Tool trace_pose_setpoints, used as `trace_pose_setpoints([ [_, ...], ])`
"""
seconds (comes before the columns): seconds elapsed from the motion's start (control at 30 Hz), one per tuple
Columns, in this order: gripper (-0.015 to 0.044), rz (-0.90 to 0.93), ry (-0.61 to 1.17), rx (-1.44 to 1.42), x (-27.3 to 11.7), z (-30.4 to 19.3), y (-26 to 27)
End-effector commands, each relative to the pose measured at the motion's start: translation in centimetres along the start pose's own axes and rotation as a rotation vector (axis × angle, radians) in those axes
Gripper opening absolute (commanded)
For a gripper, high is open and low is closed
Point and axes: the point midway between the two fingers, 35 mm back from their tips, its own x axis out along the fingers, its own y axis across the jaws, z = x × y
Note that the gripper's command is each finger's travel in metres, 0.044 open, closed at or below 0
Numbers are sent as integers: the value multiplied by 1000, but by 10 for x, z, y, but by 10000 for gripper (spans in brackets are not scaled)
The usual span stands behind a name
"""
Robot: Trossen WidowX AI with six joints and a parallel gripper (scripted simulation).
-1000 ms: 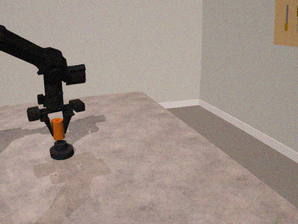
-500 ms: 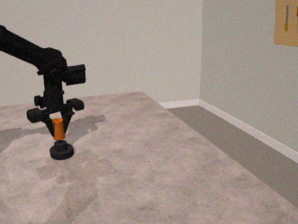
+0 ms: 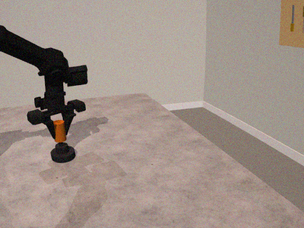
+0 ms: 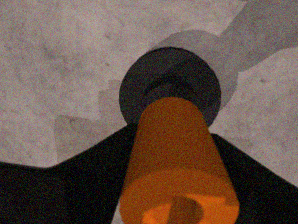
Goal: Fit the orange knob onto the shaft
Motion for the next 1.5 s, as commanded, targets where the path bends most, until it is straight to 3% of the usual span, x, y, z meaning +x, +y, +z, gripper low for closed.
trace_pose_setpoints([
  [0.0, 0, -4, 5, -65, -2, -1, -1],
  [0.13, 0, -4, 5, -189, -1, -1, -1],
  [1.03, 0, -4, 5, -189, -2, 1, 1],
  [1.27, 0, -3, 5, -388, -3, 0, -1],
  [1.47, 0, -3, 5, -398, 1, 0, 0],
])
